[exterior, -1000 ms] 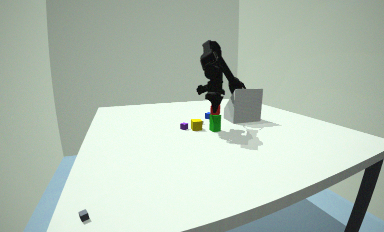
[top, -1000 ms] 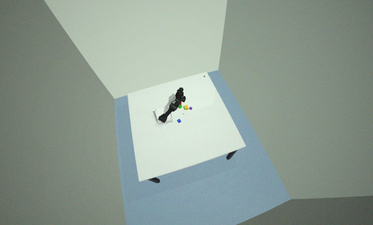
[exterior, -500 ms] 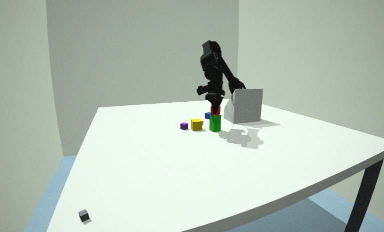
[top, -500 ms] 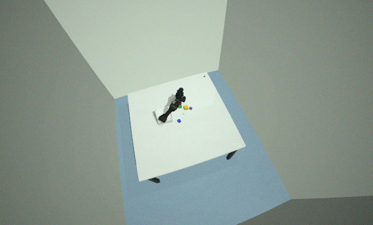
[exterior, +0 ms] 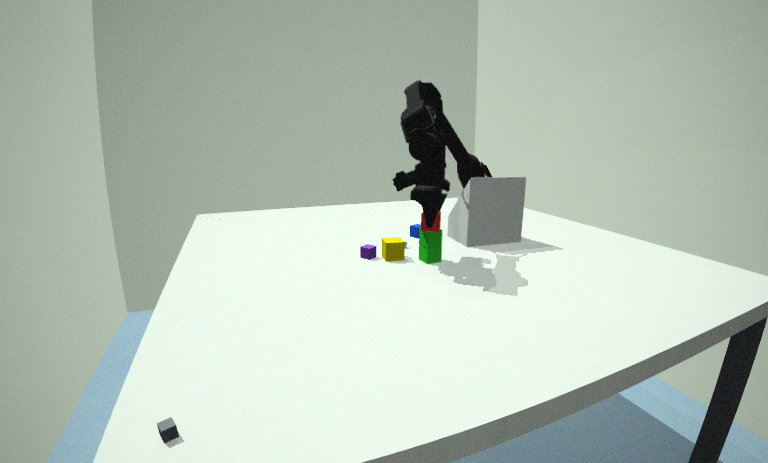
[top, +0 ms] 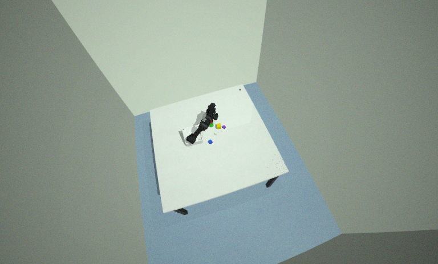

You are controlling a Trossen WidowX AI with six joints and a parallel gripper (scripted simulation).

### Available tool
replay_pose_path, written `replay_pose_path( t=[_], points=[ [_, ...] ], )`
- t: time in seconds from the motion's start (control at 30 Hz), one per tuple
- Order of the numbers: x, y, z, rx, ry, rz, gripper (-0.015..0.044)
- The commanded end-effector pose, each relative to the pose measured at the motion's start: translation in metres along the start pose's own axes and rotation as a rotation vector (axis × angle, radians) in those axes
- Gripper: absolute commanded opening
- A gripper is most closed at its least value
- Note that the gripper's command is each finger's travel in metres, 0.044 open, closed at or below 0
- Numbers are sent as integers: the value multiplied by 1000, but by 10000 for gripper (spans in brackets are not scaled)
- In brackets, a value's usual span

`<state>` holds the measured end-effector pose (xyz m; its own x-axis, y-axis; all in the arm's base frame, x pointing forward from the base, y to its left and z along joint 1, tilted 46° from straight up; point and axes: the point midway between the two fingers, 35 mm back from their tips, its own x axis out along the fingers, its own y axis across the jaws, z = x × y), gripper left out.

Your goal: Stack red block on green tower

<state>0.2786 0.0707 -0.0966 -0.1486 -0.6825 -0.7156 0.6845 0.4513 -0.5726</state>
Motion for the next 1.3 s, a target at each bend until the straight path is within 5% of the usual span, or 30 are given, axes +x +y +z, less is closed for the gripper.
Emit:
replay_pose_path(
  t=[0.0,0.17,0.73,1.27],
  points=[
    [1,0,0,-7,-3,-2,0],
    [-4,0,0,-7,-3,-2,0],
    [0,0,0,-1,0,-1,440],
    [0,0,0,-1,0,-1,440]
  ],
)
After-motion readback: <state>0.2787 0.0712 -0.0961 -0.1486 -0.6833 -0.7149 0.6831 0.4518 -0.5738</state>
